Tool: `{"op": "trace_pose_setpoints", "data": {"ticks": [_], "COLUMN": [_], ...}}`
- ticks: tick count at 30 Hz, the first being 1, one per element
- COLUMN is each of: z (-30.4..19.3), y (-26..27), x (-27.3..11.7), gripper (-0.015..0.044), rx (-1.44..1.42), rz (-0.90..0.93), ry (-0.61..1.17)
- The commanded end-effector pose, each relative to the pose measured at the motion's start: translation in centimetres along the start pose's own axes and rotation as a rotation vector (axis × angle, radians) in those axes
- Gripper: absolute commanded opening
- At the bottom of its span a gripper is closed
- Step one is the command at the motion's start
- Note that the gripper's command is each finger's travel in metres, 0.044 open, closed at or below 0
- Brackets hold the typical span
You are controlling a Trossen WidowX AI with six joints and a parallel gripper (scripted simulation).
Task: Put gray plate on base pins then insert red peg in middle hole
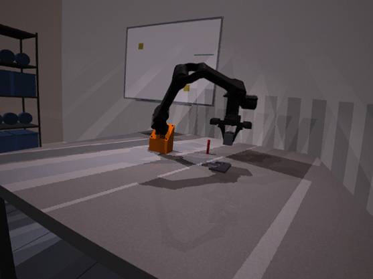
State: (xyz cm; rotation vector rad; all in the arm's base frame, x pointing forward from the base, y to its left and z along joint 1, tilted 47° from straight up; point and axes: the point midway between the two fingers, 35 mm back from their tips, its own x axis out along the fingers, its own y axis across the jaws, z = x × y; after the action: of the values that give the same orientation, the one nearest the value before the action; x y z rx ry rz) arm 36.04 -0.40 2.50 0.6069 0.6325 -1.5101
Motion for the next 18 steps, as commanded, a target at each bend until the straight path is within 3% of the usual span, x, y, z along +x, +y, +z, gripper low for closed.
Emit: {"op": "trace_pose_setpoints", "data": {"ticks": [1, 18], "z": [1.1, 5.9], "y": [-0.1, -0.7], "x": [0.6, 3.1], "gripper": [0.0000, 0.0000], "rx": [0.013, 0.093], "rz": [0.001, 0.000], "ry": [-0.006, -0.021]}}
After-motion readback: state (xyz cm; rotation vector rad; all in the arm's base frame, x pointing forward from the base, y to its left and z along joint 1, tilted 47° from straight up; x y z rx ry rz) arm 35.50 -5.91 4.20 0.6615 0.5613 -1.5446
